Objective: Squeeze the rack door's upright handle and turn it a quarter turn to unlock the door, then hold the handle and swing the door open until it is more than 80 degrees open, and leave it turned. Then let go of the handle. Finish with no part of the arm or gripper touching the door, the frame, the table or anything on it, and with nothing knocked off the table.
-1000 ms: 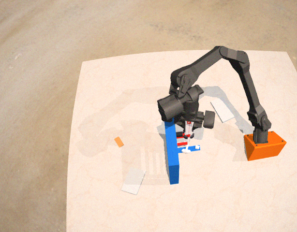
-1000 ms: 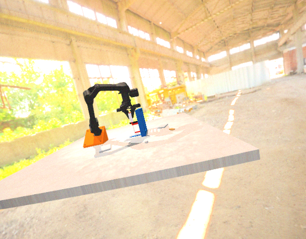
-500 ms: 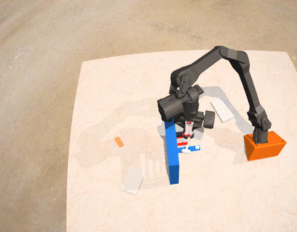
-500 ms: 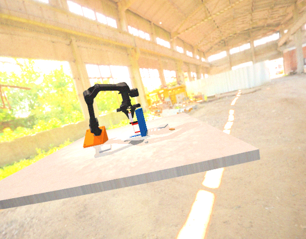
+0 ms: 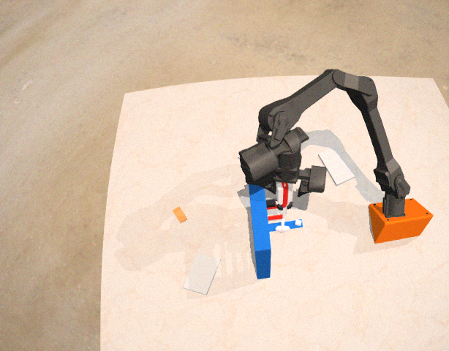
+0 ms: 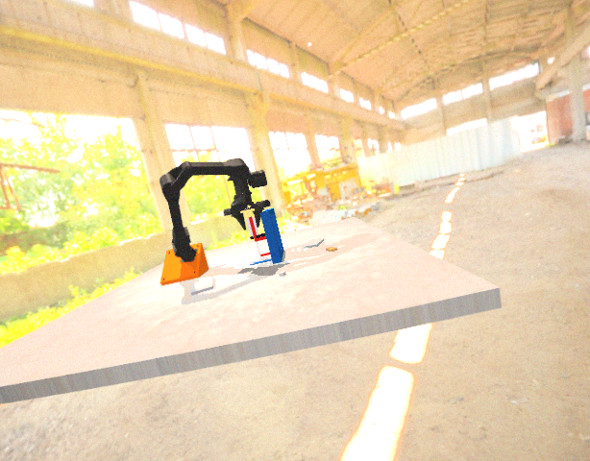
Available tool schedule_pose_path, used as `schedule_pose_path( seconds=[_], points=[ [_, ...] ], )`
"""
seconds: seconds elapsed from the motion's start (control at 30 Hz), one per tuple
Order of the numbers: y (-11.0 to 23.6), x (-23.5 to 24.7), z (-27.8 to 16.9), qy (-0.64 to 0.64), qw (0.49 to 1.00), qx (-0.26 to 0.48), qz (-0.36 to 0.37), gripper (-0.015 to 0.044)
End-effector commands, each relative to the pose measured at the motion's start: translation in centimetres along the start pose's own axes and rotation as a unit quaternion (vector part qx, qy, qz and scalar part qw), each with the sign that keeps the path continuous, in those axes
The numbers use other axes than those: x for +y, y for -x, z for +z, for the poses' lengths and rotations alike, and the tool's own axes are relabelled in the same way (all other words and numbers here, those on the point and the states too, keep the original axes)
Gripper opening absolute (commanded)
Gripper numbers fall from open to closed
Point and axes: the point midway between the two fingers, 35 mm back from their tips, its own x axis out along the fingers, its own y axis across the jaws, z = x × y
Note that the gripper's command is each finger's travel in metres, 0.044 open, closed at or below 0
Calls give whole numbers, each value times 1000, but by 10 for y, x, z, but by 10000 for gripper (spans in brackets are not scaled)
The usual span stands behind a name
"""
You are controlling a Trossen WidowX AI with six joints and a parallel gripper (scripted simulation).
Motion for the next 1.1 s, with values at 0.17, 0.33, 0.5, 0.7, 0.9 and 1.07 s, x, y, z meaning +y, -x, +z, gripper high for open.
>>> schedule_pose_path(
  seconds=[0.17, 0.33, 0.5, 0.7, 0.9, 1.07],
  points=[
    [-2, 5, -2, 177, 984, 1, 8, 296],
    [-2, 5, -2, 297, 955, 0, 8, 296],
    [-2, 5, -2, 413, 911, -1, 8, 296],
    [-2, 5, -2, 543, 839, -2, 8, 296],
    [-2, 5, -2, 662, 750, -4, 7, 296],
    [-2, 5, -2, 749, 662, -4, 7, 296]
  ],
)
